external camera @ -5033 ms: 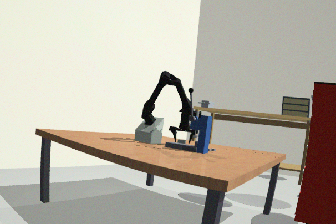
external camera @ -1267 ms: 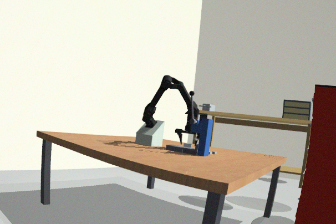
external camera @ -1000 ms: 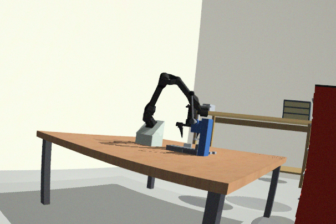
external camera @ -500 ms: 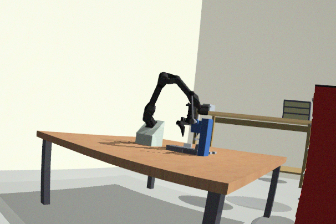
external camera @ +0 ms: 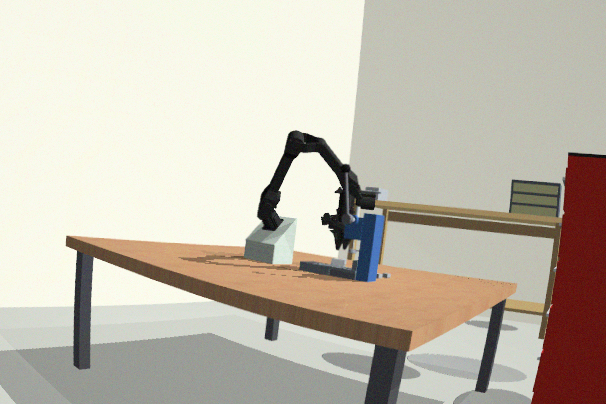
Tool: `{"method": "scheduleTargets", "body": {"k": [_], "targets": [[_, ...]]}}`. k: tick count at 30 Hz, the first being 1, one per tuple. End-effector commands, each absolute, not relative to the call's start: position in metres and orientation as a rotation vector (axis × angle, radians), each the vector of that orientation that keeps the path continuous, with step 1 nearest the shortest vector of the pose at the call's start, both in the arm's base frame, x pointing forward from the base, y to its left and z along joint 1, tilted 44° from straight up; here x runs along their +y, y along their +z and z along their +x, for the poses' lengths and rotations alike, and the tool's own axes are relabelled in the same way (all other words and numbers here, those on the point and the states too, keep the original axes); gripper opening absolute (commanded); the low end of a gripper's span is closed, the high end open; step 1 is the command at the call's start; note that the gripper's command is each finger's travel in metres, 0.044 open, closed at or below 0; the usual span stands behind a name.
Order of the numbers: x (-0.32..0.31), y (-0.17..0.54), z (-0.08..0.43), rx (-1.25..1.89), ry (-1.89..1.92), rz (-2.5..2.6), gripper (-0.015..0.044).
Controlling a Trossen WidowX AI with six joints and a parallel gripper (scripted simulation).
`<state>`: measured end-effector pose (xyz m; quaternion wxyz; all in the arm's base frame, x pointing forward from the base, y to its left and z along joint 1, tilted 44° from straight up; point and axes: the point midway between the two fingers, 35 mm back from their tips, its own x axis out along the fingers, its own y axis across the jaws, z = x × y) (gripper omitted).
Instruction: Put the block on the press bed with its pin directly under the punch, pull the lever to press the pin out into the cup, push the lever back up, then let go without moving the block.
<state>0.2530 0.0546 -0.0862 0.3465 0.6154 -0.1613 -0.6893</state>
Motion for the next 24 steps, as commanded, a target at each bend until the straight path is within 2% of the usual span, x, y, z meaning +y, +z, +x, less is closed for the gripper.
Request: {"method": "scheduleTargets", "body": {"k": [1, 24], "targets": [[0.051, -0.088, 0.252, -0.305, -1.778, 1.504, 0.044], [0.03, -0.11, 0.253, -0.305, -1.777, 1.503, 0.044]]}}
